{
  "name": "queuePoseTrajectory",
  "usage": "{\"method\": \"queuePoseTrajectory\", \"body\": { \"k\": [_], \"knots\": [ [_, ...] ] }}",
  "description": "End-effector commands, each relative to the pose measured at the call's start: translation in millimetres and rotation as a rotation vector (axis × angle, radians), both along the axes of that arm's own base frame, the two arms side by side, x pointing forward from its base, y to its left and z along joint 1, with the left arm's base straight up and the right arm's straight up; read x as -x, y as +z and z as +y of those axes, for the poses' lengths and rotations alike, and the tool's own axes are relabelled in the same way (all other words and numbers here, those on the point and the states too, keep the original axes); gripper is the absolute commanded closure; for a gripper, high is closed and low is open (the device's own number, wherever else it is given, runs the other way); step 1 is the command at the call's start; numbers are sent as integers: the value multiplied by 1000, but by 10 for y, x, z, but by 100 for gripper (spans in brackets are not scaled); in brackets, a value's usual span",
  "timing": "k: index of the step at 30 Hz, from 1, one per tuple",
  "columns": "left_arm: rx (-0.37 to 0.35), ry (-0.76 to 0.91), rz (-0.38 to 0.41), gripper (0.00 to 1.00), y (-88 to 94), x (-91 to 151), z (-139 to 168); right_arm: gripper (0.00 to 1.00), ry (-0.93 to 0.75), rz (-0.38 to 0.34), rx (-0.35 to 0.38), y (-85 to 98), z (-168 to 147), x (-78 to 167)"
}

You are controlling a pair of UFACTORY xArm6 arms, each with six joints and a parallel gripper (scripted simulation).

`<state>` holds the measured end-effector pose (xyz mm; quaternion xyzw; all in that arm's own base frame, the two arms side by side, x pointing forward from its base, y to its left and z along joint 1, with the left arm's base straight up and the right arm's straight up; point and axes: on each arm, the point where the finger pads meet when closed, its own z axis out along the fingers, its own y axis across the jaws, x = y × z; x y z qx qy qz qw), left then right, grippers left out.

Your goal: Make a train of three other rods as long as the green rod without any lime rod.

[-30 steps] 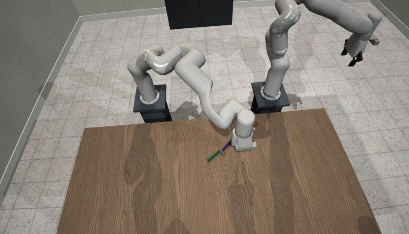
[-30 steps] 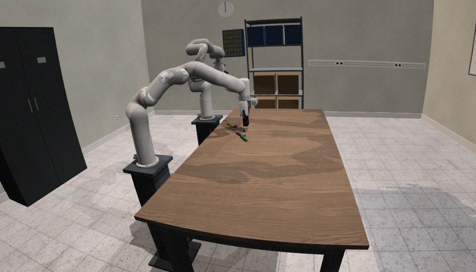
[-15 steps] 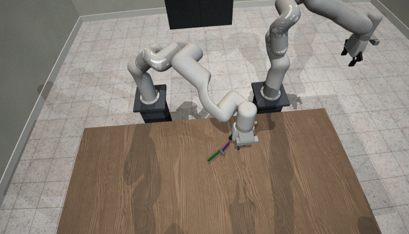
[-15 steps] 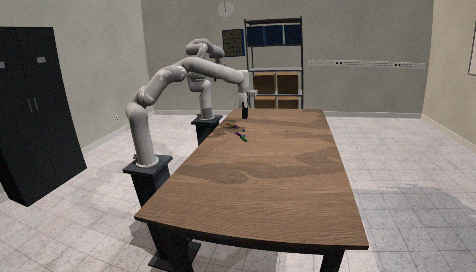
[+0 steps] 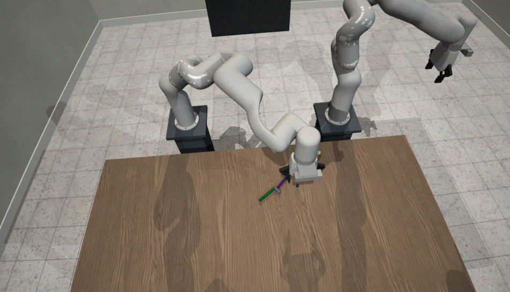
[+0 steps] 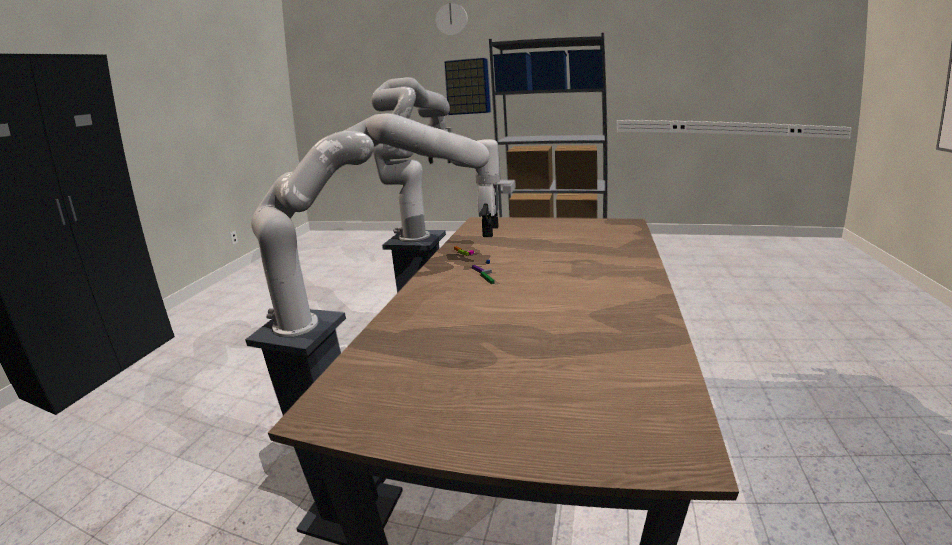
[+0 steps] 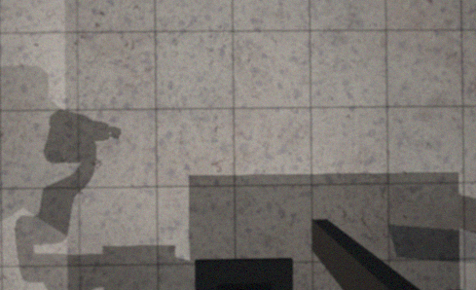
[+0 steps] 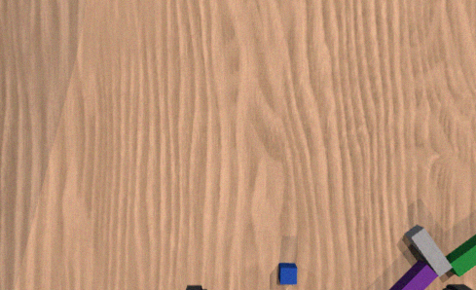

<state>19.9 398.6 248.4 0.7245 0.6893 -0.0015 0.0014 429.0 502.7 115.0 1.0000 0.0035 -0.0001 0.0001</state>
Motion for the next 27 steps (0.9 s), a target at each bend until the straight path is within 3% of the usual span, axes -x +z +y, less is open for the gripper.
{"method": "queuePoseTrajectory", "body": {
  "k": [1,12,20,27],
  "knots": [
    [-4,0,0,0,16,0,9,0,0,-4,-5,32,11,-10],
    [-4,0,0,0,16,0,9,0,-9,-4,-5,31,9,-11],
    [-4,0,0,0,16,0,9,0,-118,-4,-5,20,-23,-21],
    [-4,0,0,0,16,0,9,0,-392,-3,-6,-9,-103,-45]
  ]
}}
